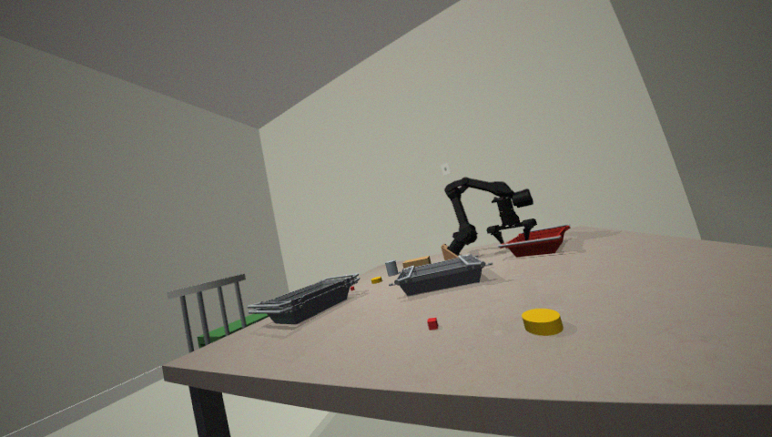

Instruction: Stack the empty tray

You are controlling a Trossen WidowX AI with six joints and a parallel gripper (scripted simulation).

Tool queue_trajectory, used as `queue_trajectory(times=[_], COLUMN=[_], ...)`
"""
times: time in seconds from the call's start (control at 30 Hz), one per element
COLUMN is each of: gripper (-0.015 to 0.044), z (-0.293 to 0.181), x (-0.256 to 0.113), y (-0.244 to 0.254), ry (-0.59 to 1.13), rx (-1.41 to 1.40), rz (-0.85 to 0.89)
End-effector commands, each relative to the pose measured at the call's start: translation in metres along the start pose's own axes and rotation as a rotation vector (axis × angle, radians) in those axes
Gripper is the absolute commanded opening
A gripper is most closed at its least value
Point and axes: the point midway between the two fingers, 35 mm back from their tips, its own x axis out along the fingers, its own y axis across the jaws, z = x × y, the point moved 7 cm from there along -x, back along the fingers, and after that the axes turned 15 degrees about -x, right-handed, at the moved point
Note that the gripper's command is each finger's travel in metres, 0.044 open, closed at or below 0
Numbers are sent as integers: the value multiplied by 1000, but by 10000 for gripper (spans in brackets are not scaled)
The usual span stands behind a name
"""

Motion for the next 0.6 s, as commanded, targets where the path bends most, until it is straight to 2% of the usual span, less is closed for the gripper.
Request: queue_trajectory(times=[0.0,0.33,0.57], gripper=[440,440,337], z=[2,6,6], x=[7,17,17], y=[0,0,0], ry=[2,-2,-2], rx=[9,17,17], rz=[-9,-27,-27])
